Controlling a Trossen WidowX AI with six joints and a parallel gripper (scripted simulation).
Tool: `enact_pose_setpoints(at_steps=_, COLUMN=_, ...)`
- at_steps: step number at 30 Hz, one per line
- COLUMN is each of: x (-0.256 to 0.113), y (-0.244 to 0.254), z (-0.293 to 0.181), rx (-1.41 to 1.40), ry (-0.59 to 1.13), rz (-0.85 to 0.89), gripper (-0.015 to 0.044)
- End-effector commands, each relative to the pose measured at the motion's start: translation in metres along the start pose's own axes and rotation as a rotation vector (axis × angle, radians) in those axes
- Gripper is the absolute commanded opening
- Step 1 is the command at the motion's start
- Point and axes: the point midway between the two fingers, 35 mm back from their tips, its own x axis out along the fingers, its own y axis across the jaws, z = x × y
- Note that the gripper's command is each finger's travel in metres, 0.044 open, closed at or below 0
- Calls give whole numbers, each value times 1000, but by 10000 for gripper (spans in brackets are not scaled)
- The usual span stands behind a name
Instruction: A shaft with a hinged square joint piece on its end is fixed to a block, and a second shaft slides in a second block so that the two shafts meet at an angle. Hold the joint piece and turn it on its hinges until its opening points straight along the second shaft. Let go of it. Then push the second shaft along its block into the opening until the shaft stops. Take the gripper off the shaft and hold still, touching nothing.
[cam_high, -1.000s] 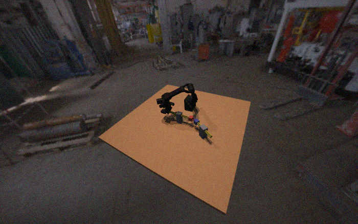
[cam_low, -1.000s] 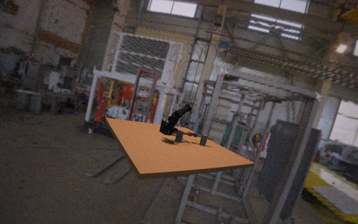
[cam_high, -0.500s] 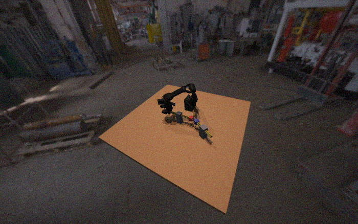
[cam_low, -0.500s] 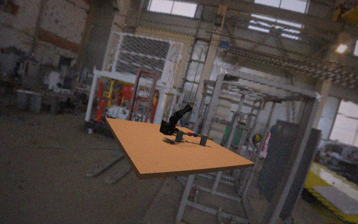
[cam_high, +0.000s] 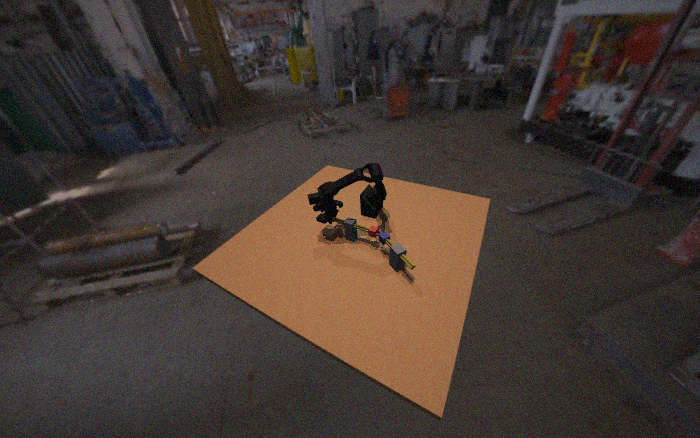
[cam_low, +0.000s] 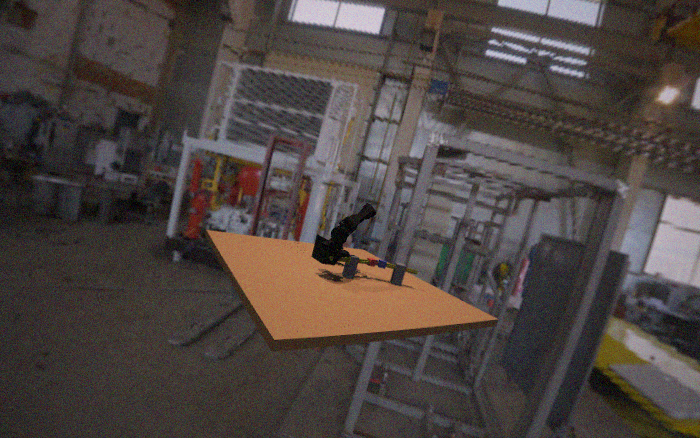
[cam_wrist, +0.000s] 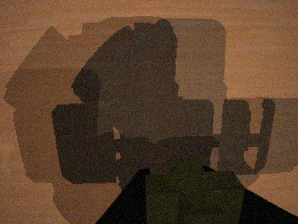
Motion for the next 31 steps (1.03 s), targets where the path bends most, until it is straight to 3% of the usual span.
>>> enact_pose_setpoints(at_steps=1, x=0, y=0, z=0, rx=0, ry=1, rz=-1, gripper=146)
enact_pose_setpoints(at_steps=12, x=0, y=0, z=0, rx=0, ry=1, rz=-1, gripper=434)
enact_pose_setpoints(at_steps=25, x=0, y=0, z=0, rx=0, ry=1, rz=-1, gripper=440)
enact_pose_setpoints(at_steps=31, x=-29, y=0, z=0, rx=0, ry=1, rz=2, gripper=440)
